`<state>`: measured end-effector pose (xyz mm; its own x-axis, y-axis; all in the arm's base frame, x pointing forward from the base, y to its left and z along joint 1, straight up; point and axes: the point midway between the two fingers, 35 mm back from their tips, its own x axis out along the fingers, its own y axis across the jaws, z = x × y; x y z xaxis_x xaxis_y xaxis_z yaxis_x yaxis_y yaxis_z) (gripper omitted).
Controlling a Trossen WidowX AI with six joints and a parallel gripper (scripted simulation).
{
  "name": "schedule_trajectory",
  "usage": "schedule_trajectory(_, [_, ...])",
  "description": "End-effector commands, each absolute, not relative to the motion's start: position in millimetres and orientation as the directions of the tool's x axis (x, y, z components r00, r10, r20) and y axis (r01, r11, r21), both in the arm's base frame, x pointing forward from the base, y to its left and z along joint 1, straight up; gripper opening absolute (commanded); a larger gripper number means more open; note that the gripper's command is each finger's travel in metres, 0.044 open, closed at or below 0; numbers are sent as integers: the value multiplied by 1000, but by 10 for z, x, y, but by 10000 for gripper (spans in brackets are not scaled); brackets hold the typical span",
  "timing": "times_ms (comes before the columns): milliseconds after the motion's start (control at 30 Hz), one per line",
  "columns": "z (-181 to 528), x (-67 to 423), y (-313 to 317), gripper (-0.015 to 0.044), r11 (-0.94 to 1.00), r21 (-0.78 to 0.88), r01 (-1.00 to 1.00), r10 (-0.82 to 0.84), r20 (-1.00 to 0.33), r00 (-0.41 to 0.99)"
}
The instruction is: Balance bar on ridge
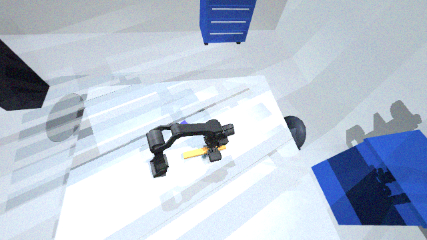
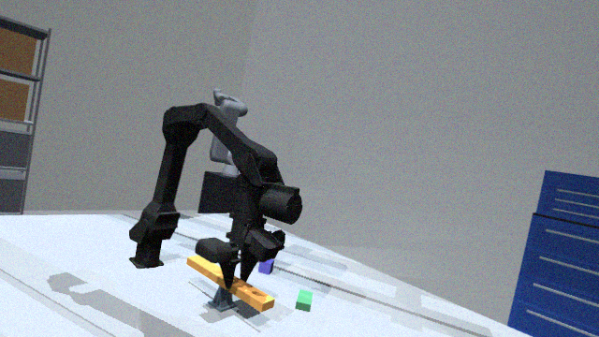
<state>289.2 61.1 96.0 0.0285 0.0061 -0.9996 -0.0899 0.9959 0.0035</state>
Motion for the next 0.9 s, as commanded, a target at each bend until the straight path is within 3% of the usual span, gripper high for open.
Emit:
schedule_trajectory(0, [960,2892,611,173,996,4,-90,6,-1000,28])
schedule_trajectory(500, [960,2892,611,185,996,4,-90,6,-1000,28])
schedule_trajectory(800, [960,2892,611,421,996,4,-90,6,-1000,28])
schedule_trajectory(867, [960,2892,611,440,996,4,-90,6,-1000,28])
